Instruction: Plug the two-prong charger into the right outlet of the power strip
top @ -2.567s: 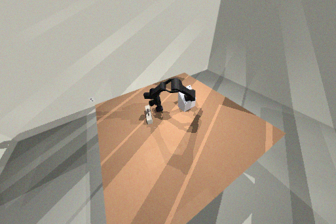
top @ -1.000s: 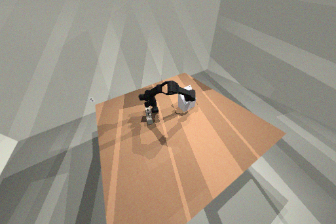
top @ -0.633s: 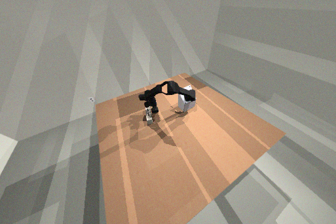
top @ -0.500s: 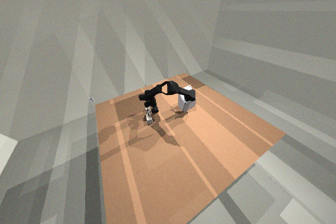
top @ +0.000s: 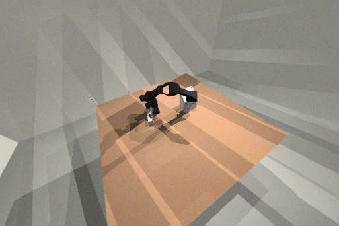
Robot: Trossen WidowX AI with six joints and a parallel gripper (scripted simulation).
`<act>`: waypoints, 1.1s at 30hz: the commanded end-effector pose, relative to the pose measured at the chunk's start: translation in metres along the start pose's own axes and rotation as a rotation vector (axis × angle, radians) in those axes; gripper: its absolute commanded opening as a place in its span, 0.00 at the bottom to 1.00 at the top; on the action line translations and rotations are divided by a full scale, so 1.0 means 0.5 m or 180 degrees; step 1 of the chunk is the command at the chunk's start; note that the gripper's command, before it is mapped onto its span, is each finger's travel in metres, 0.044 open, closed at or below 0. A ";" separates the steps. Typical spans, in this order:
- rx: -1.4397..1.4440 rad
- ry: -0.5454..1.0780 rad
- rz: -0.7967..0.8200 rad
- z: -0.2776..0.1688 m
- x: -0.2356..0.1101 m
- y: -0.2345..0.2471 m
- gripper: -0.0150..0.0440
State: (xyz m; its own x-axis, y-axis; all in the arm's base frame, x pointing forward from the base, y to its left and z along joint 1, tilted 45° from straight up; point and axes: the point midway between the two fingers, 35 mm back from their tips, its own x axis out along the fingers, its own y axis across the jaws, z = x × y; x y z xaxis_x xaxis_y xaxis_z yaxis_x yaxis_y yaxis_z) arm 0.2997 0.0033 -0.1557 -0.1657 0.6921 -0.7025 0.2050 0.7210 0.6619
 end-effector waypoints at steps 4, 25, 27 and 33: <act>0.0012 -0.0005 0.0020 0.005 0.000 0.001 0.25; 0.0012 -0.0006 0.0020 0.011 0.000 0.001 0.25; 0.0012 -0.0006 0.0020 0.012 0.000 0.001 0.25; 0.0012 -0.0006 0.0020 0.013 0.000 0.001 0.25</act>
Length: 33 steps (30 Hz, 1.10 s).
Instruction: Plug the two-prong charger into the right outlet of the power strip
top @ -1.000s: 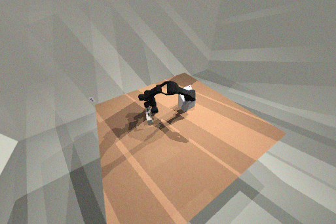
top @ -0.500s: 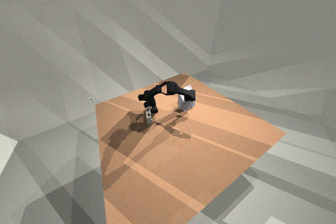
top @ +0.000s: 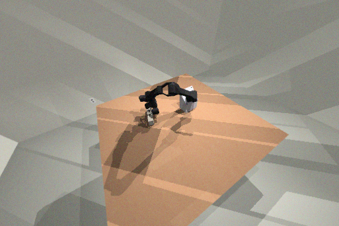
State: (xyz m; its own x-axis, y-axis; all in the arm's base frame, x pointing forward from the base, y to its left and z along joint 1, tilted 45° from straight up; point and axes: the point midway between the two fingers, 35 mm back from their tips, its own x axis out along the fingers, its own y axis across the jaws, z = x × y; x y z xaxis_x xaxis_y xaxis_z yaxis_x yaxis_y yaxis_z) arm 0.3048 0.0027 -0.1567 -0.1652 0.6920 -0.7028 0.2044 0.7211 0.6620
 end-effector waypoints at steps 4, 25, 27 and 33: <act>0.0013 -0.0004 0.0021 0.003 0.001 0.001 0.25; 0.0013 -0.0004 0.0021 0.013 0.000 0.001 0.25; 0.0013 -0.0004 0.0021 0.014 0.000 0.001 0.25; 0.0012 -0.0005 0.0021 0.017 0.000 0.001 0.25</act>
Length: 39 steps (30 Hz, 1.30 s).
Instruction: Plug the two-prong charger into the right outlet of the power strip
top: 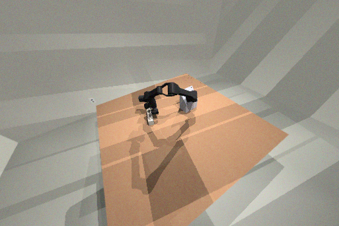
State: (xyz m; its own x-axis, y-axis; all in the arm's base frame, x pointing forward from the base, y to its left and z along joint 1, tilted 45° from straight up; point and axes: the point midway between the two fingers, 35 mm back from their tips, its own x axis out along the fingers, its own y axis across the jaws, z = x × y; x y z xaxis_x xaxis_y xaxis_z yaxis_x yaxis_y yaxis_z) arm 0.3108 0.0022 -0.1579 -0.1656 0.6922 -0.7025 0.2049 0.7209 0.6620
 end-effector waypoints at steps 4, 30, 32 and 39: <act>0.0011 -0.0007 0.0020 0.007 0.000 0.000 0.25; 0.0010 -0.0007 0.0020 0.017 -0.001 0.001 0.25; 0.0010 -0.0007 0.0020 0.017 -0.001 0.001 0.25; 0.0010 -0.0008 0.0020 0.022 -0.002 0.001 0.25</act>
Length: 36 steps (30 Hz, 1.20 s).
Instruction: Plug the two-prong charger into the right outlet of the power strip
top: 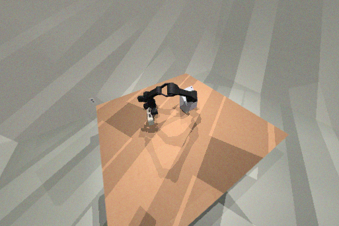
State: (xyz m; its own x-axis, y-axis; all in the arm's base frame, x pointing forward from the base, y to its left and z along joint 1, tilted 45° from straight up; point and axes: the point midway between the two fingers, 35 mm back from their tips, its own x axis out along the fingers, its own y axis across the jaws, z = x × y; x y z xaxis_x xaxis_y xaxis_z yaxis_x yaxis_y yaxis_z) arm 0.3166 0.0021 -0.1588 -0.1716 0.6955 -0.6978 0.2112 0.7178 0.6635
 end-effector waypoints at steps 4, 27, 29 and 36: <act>-0.0009 -0.0030 0.0006 0.013 -0.001 0.000 0.25; -0.0010 -0.0031 0.0006 0.032 -0.003 0.000 0.25; -0.0010 -0.0032 0.0006 0.034 -0.003 0.000 0.25; -0.0010 -0.0032 0.0006 0.039 -0.002 0.000 0.25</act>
State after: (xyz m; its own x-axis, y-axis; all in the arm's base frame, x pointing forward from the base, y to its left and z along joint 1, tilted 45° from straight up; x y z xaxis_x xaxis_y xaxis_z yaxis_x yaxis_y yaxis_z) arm 0.3228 0.0015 -0.1595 -0.1874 0.7004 -0.6887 0.2316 0.7128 0.6620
